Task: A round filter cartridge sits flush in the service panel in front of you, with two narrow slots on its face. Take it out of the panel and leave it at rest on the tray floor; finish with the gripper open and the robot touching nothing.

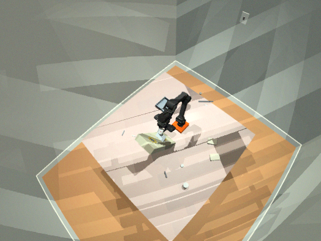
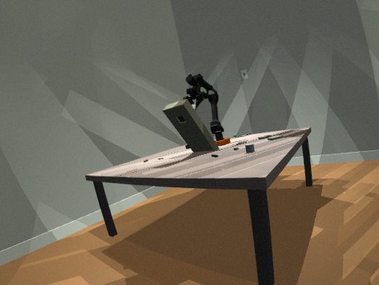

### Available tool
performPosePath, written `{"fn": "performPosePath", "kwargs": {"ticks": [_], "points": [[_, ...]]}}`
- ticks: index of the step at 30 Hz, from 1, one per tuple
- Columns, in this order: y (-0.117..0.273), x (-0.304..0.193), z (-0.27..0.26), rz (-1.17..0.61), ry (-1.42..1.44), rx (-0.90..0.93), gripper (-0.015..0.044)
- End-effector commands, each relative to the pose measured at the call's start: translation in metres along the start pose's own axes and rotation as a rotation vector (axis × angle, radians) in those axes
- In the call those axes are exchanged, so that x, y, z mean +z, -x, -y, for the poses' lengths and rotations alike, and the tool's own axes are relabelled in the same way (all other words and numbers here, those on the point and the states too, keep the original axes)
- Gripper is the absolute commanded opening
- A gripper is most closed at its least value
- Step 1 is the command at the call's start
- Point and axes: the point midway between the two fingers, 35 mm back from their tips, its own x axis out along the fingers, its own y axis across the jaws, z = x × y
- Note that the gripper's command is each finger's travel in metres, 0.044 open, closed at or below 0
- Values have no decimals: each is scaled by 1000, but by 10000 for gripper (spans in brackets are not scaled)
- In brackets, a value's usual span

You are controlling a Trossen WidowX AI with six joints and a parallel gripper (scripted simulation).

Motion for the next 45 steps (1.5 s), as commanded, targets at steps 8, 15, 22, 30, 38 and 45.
{"fn": "performPosePath", "kwargs": {"ticks": [8, 15, 22, 30, 38, 45], "points": [[-4, 3, 30, -3, 4, -1, 0], [-7, 3, 52, -2, 5, -2, 0], [-9, 1, 74, 6, 6, -5, 0], [-9, -8, 95, -4, -115, -73, 0], [-7, -24, 130, -6, -284, -171, 0], [-3, -43, 159, -6, -431, -256, 0]]}}
